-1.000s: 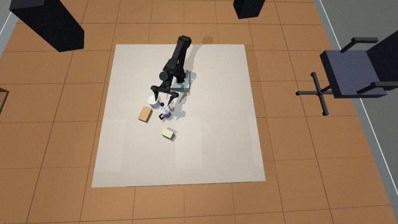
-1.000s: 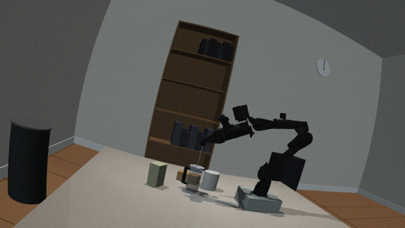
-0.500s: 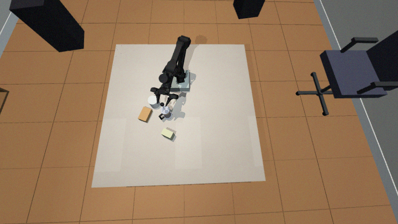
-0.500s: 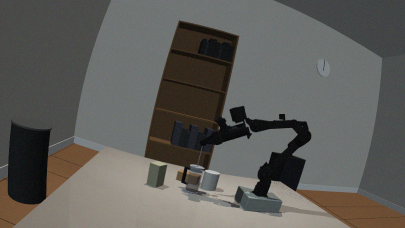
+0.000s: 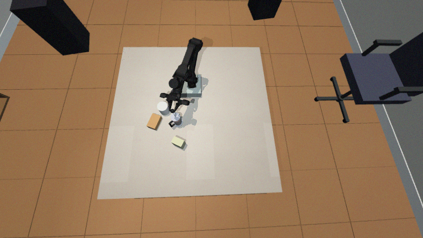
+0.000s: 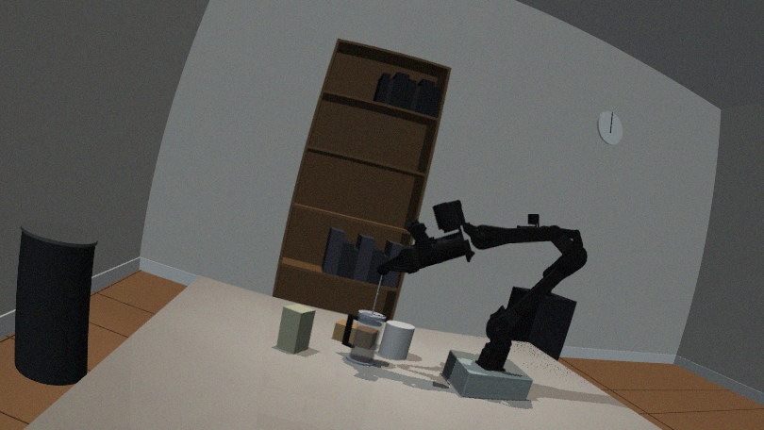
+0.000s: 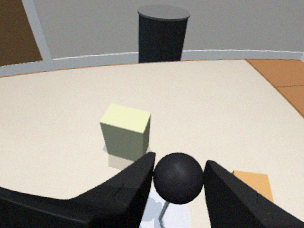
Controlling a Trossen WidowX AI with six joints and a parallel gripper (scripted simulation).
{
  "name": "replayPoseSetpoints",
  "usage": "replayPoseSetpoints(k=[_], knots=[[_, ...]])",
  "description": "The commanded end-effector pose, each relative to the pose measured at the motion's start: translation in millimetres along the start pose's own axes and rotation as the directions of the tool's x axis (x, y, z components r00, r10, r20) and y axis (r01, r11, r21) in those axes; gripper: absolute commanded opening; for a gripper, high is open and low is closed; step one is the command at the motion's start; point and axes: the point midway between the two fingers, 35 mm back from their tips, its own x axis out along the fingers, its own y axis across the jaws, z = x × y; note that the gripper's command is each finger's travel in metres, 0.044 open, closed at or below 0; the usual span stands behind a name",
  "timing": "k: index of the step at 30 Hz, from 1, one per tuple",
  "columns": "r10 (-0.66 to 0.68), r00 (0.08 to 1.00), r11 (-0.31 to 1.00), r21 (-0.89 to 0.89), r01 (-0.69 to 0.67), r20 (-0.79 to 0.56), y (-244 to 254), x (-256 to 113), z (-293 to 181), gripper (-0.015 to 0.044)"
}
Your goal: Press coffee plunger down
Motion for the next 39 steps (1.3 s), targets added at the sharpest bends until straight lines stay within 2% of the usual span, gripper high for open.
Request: replayPoseSetpoints(k=[1, 39], knots=[[0.000, 1.000, 1.000, 0.004, 0.000, -0.004, 0.0, 1.8, -3.1, 0.0113], [0.000, 1.000, 1.000, 0.004, 0.000, -0.004, 0.3, 42.4, -51.1, 0.0113]])
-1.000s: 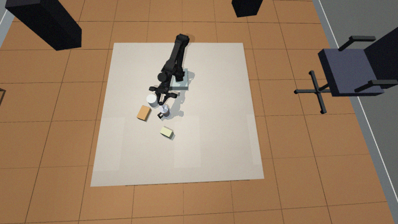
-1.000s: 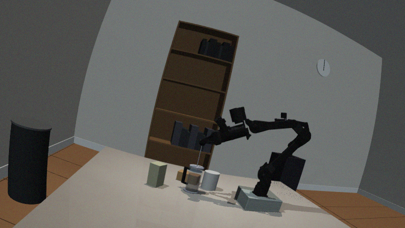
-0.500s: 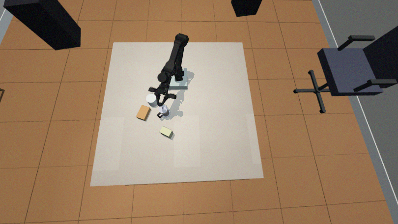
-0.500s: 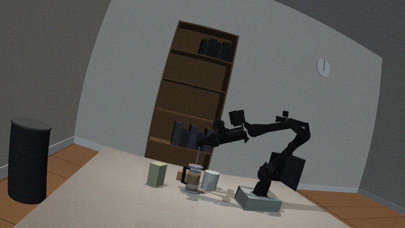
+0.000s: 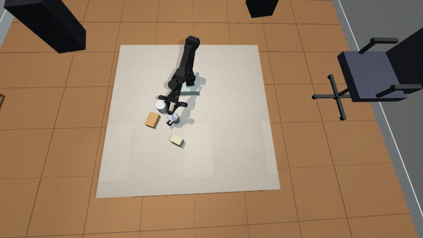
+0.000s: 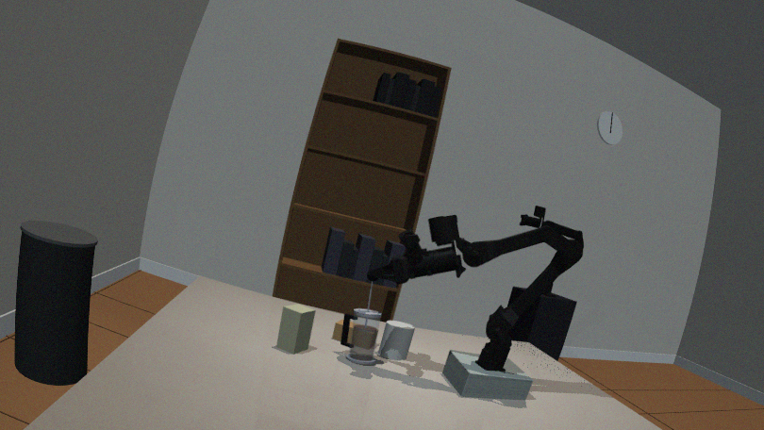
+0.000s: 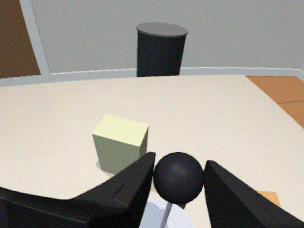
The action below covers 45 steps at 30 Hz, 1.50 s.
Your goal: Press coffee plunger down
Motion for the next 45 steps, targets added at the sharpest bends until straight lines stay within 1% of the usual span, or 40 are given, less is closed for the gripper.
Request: replayPoseSetpoints(k=[1, 19, 29, 45], knots=[[-0.002, 0.996, 1.000, 0.006, 0.002, -0.095, -0.2, 10.3, -38.3, 0.0113], [-0.002, 0.996, 1.000, 0.006, 0.002, -0.094, 0.4, 30.0, -59.0, 0.0113], [-0.002, 0.996, 1.000, 0.006, 0.002, -0.093, 0.8, 39.6, -56.2, 0.0113], [-0.002, 0.996, 1.000, 0.006, 0.002, -0.093, 1.0, 44.1, -51.8, 0.0113]])
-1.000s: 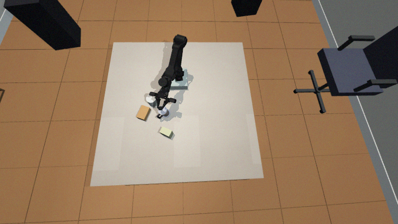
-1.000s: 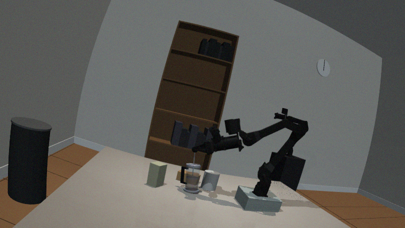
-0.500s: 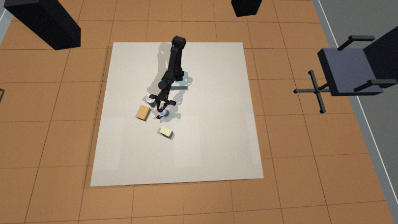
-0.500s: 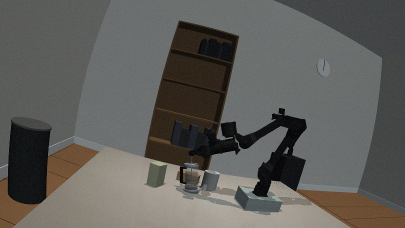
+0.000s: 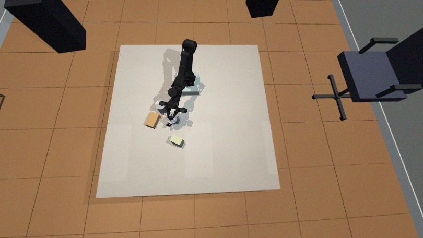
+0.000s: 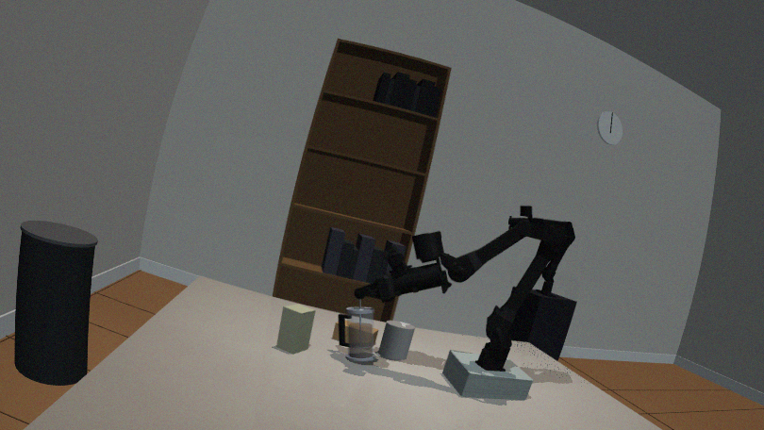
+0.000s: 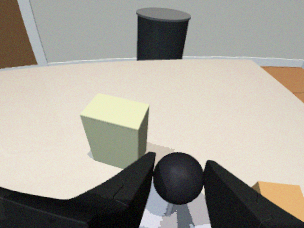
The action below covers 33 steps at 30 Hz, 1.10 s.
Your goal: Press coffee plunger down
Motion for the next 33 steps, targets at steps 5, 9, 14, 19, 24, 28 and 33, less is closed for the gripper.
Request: replayPoseSetpoints(k=[5, 9, 14, 19, 24, 28, 33], knots=[[-0.001, 0.998, 1.000, 0.007, 0.001, -0.057, 0.0, 5.8, -14.4, 0.0113], [-0.001, 0.998, 1.000, 0.007, 0.001, -0.057, 0.0, 6.2, -14.0, 0.0113], [-0.001, 0.998, 1.000, 0.007, 0.001, -0.057, 0.0, 7.0, -13.3, 0.0113], [-0.001, 0.998, 1.000, 0.007, 0.001, -0.057, 0.0, 7.4, -12.7, 0.0113], [-0.001, 0.998, 1.000, 0.007, 0.001, -0.057, 0.0, 8.0, -12.1, 0.0113], [-0.001, 0.998, 1.000, 0.007, 0.001, -0.057, 0.0, 8.2, -11.1, 0.0113], [-0.001, 0.998, 1.000, 0.007, 0.001, -0.057, 0.0, 9.1, -11.1, 0.0113]])
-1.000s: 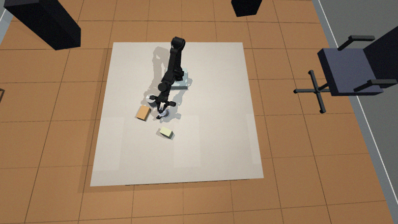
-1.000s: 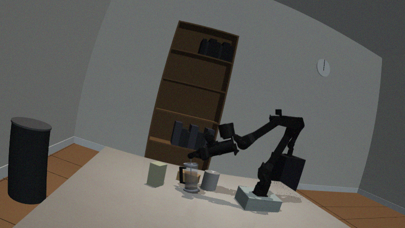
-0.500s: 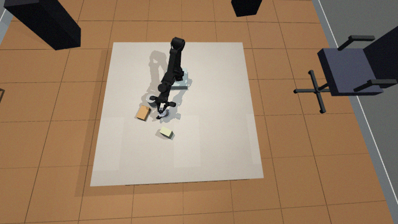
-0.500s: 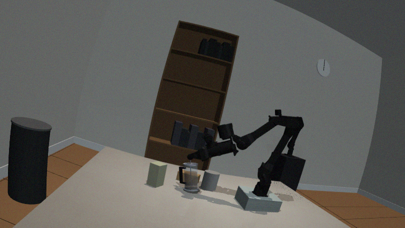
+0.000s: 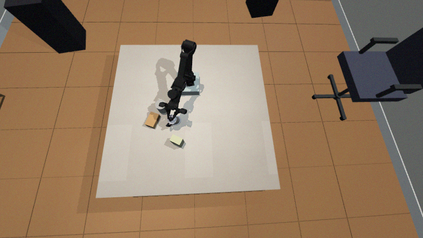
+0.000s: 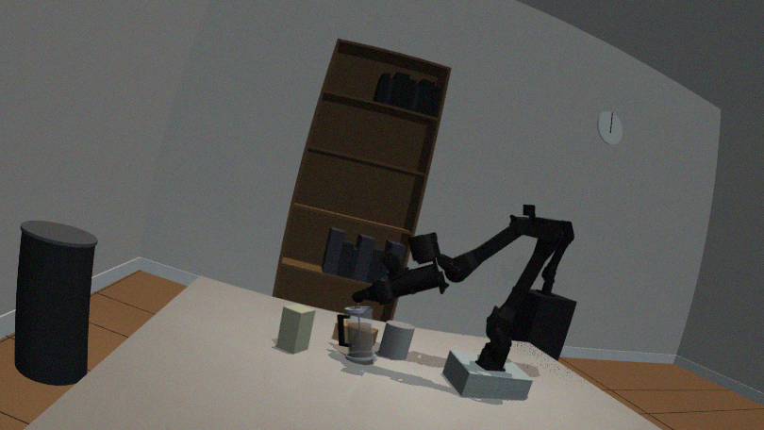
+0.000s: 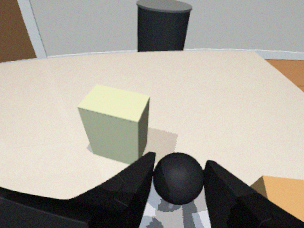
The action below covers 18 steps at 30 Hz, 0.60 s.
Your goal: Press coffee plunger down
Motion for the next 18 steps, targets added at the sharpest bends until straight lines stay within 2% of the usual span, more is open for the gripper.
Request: replayPoseSetpoints(k=[1, 16, 18], knots=[[-0.001, 1.000, 1.000, 0.006, 0.001, -0.024, 0.0, 2.6, -5.6, 0.0113], [0.000, 1.000, 1.000, 0.000, 0.000, -0.002, 0.0, 0.9, 0.3, 0.0113], [0.000, 1.000, 1.000, 0.000, 0.000, -0.002, 0.0, 0.9, 0.3, 0.0165]])
